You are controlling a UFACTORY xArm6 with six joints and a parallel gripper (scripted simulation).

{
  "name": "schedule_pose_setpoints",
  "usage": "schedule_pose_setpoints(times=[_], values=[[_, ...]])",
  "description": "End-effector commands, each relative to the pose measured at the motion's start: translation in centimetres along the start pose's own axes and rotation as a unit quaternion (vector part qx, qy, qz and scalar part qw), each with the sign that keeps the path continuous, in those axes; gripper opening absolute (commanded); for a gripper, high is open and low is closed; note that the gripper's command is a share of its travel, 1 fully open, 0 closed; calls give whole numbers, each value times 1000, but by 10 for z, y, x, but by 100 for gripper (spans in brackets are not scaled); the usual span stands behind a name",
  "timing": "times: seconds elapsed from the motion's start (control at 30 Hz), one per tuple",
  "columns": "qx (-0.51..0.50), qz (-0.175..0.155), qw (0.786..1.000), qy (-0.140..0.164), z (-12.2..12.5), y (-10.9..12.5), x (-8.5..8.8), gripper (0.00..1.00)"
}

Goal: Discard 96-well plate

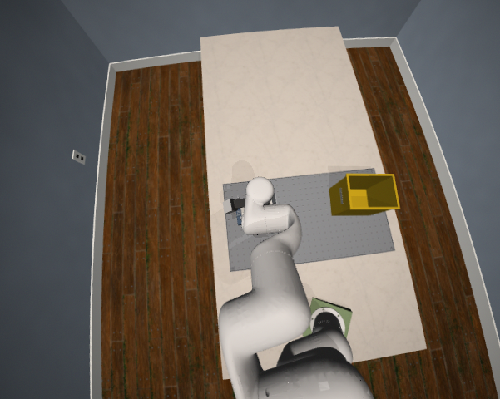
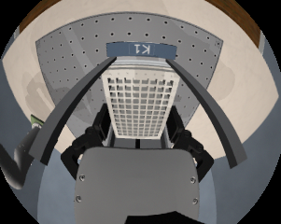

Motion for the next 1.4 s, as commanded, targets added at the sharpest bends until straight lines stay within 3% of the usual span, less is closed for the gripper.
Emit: schedule_pose_setpoints(times=[0.0,0.5,1.37], values=[[0,1,1000,2,1,-1,4,0],[0,1,1000,2,1,-1,9,0],[0,1,1000,2,1,-1,49,0]])
Point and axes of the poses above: the point where the finger pads meet when closed, its own x axis back along the fingers, its own z axis across the jaws, y = z × x, the point moved 4 cm from there along x, back along the fingers, and after that the axes turned 12 degrees about -x, right-handed, at the moved point
